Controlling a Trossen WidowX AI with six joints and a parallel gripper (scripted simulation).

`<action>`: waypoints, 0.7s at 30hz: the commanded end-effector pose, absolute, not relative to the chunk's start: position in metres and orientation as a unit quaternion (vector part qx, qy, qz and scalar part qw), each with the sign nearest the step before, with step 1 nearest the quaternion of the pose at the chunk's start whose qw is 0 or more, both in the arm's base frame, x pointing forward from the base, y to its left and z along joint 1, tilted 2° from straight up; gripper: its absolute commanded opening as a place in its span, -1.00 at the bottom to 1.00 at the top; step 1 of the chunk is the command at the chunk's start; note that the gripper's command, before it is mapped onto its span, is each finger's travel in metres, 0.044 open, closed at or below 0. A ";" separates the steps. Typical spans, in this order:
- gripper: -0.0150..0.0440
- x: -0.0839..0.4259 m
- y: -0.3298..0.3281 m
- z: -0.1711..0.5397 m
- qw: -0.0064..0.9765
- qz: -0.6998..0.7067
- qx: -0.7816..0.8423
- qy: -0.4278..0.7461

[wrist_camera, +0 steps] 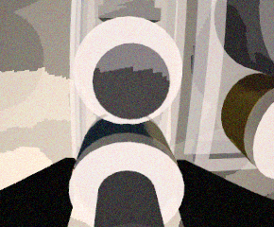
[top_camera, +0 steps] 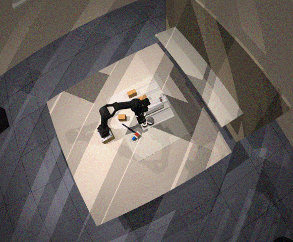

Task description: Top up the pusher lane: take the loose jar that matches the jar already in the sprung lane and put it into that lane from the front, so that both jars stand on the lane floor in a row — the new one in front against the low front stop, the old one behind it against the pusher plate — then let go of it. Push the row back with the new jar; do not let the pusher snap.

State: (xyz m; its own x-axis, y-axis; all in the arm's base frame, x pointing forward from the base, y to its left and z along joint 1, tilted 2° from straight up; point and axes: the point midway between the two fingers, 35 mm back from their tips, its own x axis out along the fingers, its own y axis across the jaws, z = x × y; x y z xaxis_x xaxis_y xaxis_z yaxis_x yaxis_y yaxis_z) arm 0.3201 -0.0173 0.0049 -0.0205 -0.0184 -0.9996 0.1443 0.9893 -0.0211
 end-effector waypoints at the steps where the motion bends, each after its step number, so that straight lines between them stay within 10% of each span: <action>1: -0.49 0.332 -0.018 0.010 0.711 -0.058 0.043 0.699; 21: -0.49 0.335 -0.019 0.010 0.711 -0.058 0.043 0.699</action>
